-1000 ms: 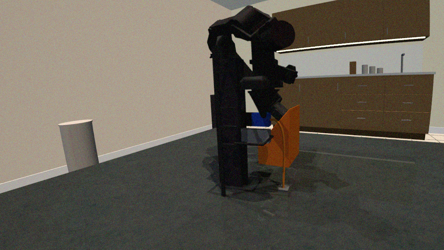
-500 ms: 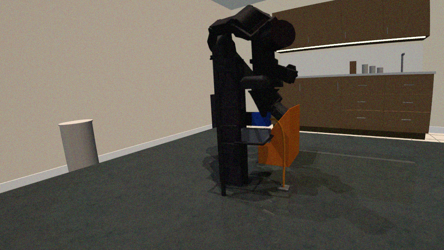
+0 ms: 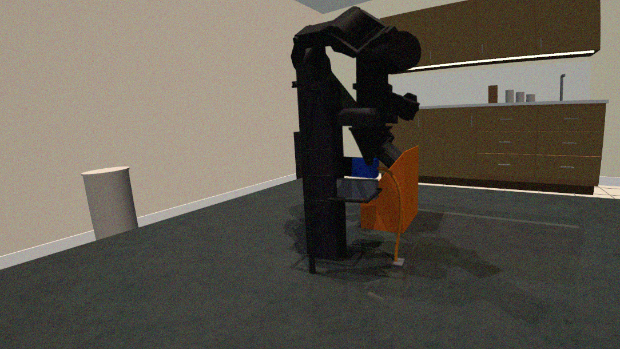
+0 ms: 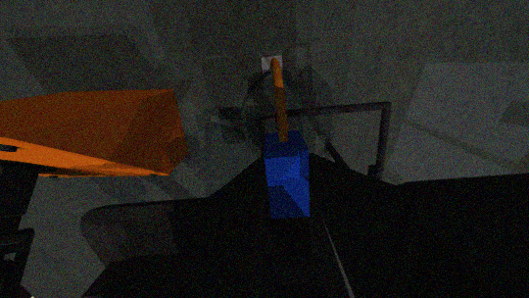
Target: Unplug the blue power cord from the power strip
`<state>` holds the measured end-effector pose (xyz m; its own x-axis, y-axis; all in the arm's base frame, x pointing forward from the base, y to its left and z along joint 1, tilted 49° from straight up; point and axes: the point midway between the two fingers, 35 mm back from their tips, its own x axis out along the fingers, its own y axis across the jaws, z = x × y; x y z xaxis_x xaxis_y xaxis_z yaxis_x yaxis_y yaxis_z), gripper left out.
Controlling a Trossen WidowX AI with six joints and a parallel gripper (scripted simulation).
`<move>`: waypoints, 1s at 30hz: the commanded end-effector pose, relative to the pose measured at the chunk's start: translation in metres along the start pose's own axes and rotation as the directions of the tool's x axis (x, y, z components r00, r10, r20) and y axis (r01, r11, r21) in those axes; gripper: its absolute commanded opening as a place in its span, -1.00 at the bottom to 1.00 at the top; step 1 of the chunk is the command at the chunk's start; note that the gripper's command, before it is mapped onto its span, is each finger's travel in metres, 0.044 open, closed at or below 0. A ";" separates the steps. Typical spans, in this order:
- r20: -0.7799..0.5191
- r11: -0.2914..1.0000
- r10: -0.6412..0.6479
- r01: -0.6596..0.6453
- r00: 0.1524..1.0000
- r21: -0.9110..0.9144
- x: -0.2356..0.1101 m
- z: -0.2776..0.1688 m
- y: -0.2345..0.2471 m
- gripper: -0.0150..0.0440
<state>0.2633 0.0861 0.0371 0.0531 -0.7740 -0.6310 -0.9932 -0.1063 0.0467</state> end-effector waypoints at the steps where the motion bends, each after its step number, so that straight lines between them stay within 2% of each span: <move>1: 0.055 1.000 -0.009 0.009 0.998 0.002 -0.008 0.027 -0.001 -0.49; 11: 0.055 1.000 -0.010 0.010 0.998 0.001 -0.012 0.043 -0.001 -0.49; 24: 0.050 1.000 -0.011 0.011 0.999 0.000 -0.006 0.034 -0.001 0.67; 27: 0.052 1.000 -0.011 0.011 0.999 0.000 -0.010 0.047 -0.002 0.93; 28: 0.053 1.000 -0.011 0.011 0.999 0.000 -0.013 0.056 -0.002 1.00; 30: 0.055 1.000 -0.012 0.012 0.998 0.000 -0.018 0.075 -0.002 1.00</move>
<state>0.2601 0.1228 0.0056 0.0559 -0.7433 -0.6666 -0.9930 -0.1109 0.0403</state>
